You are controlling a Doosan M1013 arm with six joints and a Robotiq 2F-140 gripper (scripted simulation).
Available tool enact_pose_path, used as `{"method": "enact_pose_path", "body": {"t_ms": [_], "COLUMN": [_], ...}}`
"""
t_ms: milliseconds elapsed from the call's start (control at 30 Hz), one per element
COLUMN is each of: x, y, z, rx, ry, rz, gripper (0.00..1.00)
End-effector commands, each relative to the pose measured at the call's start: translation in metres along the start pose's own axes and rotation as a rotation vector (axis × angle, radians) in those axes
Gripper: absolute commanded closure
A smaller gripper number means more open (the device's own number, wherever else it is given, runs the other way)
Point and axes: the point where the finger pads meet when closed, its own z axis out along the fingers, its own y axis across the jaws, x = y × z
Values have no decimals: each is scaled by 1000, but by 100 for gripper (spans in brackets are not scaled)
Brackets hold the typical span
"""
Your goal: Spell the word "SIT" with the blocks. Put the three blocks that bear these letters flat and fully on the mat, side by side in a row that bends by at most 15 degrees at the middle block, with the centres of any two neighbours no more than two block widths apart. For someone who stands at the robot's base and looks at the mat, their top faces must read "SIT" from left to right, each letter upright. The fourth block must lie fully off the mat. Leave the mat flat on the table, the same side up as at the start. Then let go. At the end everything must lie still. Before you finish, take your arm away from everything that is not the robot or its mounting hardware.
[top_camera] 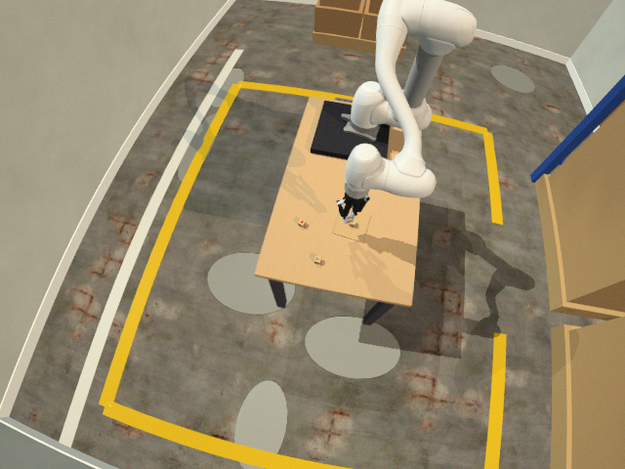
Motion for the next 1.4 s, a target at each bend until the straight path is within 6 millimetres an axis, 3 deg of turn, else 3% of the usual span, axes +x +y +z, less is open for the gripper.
{"method": "enact_pose_path", "body": {"t_ms": [0, 933, 1367], "x": [0, 4, 5], "y": [10, 75, 80], "z": [0, -1, -1], "rx": [-5, -3, -3], "ry": [-4, -6, -6], "rz": [-139, -1053, -1118], "gripper": [87, 87, 87]}}
